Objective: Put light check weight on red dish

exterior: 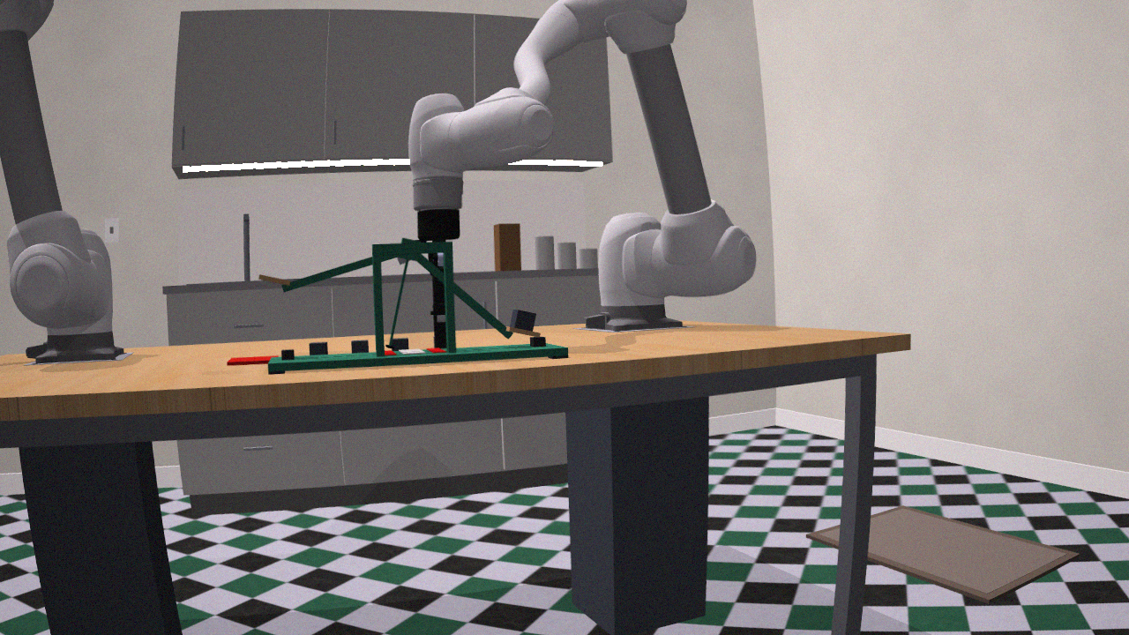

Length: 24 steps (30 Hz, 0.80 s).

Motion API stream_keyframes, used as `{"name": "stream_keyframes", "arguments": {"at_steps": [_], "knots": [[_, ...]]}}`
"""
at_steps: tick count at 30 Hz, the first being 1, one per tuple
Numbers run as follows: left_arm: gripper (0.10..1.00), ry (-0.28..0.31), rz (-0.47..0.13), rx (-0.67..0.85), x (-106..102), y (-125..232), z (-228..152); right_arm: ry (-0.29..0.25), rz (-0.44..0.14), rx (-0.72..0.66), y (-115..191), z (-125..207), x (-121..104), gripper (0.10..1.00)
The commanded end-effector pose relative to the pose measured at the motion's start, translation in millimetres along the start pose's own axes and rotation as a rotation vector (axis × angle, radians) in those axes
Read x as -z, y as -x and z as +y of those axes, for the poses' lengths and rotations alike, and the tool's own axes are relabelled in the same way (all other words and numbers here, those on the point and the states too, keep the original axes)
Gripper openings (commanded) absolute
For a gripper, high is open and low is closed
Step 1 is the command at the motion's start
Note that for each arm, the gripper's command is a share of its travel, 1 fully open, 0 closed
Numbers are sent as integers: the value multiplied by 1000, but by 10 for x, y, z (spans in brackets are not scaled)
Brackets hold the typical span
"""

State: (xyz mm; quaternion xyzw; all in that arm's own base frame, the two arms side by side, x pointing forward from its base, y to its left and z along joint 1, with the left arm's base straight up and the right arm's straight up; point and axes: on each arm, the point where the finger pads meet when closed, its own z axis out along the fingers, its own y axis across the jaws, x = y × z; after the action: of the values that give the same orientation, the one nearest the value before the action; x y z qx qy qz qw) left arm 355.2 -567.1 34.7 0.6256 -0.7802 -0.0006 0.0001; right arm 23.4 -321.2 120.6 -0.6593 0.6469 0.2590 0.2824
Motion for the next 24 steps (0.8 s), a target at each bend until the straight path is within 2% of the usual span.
{"name": "stream_keyframes", "arguments": {"at_steps": [1, 14, 24], "knots": [[243, -1, 1, 0, 7, -2, -3, 0, 1, 0, 0, -1, 5, 1000], [243, -1, 1, 0, 49, -2, -3, 0, 1, 0, 0, -1, 5, 1000], [243, -1, 1, 0, 451, -2, -3, 0, 1, 0, 0, -1, 5, 1000]]}}
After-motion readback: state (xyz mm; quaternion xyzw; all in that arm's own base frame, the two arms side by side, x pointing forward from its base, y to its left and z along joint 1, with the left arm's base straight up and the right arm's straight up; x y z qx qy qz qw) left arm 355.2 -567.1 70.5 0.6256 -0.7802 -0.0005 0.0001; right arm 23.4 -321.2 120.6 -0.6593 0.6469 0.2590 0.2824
